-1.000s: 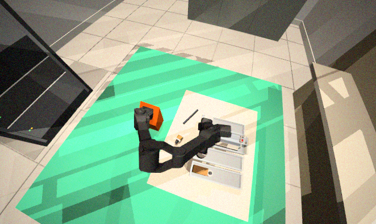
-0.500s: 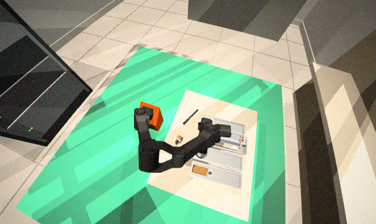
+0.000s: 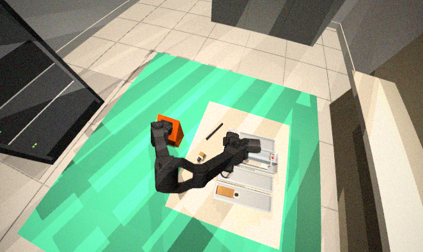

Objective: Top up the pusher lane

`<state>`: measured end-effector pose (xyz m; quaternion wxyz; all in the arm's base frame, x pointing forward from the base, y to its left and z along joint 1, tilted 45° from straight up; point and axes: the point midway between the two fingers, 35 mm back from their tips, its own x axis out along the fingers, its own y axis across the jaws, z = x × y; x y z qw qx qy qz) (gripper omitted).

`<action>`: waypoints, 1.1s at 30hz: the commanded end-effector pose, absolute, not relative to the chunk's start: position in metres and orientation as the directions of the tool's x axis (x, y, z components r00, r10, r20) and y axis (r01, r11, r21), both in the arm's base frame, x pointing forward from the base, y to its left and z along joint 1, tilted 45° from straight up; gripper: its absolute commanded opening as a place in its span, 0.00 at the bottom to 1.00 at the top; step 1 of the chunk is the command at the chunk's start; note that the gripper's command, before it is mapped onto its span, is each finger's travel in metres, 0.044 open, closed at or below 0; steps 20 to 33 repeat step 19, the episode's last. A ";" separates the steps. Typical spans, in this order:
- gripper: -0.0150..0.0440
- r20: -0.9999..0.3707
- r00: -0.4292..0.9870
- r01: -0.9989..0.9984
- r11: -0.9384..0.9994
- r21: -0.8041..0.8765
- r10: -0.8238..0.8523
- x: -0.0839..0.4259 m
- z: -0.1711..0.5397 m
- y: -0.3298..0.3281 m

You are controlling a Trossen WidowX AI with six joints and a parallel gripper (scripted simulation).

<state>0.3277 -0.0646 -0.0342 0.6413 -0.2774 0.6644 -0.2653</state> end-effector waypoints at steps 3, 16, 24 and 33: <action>0.73 -0.708 -0.017 -0.025 0.708 -0.706 -0.706 0.329 -0.027 -0.057; 0.73 -0.708 -0.018 -0.026 0.708 -0.706 -0.706 0.299 -0.025 -0.056; 0.73 -0.708 -0.019 -0.027 0.708 -0.706 -0.706 0.289 -0.025 -0.055; 0.73 -0.708 -0.019 -0.027 0.708 -0.706 -0.706 0.289 -0.025 -0.055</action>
